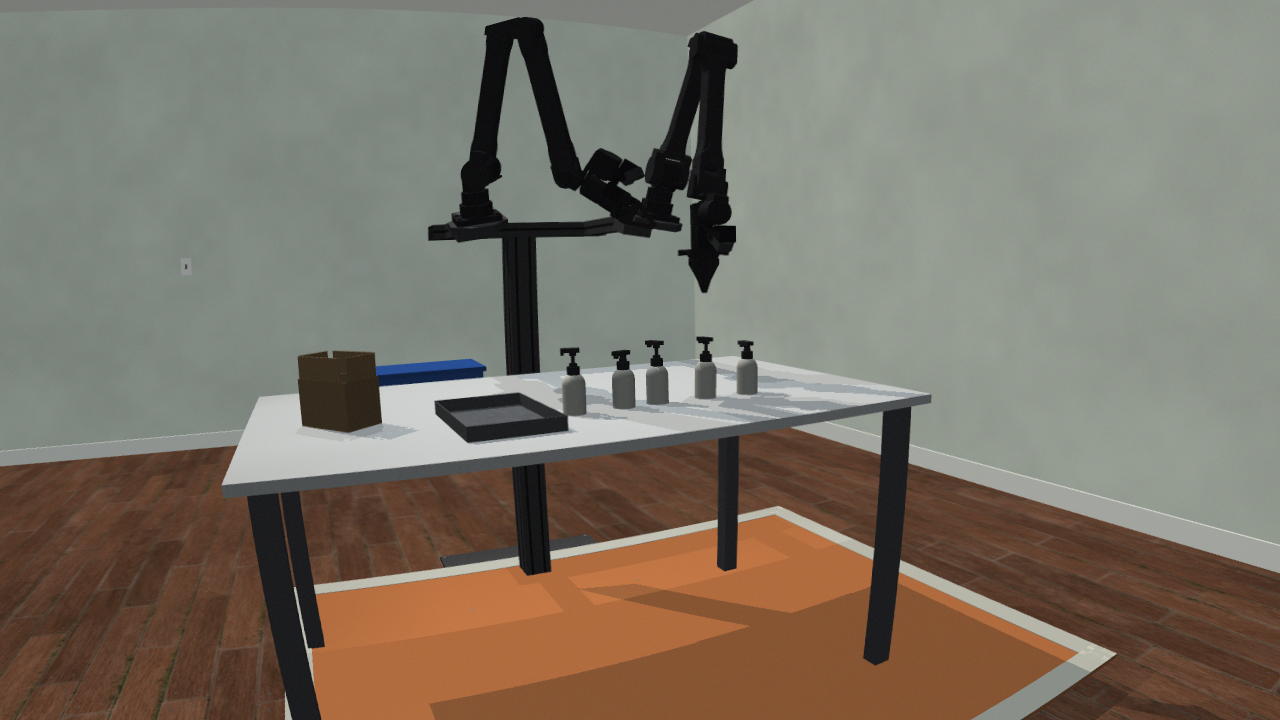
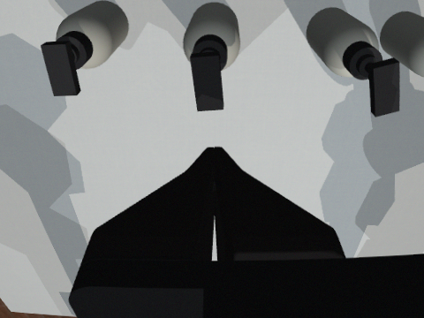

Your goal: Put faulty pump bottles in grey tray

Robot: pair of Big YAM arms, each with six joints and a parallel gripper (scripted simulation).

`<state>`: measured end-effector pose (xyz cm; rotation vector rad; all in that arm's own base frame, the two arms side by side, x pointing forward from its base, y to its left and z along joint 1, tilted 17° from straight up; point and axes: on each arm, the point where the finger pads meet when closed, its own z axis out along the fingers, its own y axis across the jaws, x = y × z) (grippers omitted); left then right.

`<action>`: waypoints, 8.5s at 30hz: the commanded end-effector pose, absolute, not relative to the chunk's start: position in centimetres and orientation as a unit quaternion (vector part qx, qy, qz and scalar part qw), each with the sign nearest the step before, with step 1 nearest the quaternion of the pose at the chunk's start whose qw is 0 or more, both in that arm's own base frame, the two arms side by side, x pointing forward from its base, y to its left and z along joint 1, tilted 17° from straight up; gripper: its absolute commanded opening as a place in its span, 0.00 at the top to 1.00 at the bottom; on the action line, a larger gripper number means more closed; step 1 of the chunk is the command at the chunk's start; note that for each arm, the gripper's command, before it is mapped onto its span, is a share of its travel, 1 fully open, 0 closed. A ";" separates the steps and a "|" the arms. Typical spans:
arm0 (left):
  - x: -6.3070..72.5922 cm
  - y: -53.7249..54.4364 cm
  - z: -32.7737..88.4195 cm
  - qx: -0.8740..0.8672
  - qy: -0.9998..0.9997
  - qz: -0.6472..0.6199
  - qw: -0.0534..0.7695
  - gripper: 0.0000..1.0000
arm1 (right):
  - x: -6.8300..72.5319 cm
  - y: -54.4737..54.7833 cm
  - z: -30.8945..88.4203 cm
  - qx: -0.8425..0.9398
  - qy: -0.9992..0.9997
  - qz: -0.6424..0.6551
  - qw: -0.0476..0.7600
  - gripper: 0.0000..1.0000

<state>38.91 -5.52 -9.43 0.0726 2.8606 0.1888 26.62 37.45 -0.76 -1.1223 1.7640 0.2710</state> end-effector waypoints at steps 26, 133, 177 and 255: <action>38.7 -5.8 -8.5 0.027 0.988 0.066 0.137 1.00 | 30.2 36.1 -1.8 -0.297 0.813 0.138 0.482 0.49; 38.7 -5.8 -8.5 0.027 0.988 0.066 0.137 1.00 | 49.0 20.4 -23.4 0.515 0.844 0.019 0.151 0.49; 38.7 -5.8 -8.5 0.027 0.988 0.066 0.137 1.00 | 49.5 20.8 -24.2 0.512 0.844 0.030 0.156 0.70; 17.6 -29.8 -5.5 0.515 0.713 -0.121 0.460 1.00 | 37.7 -3.2 -19.2 0.516 0.846 0.006 0.137 0.78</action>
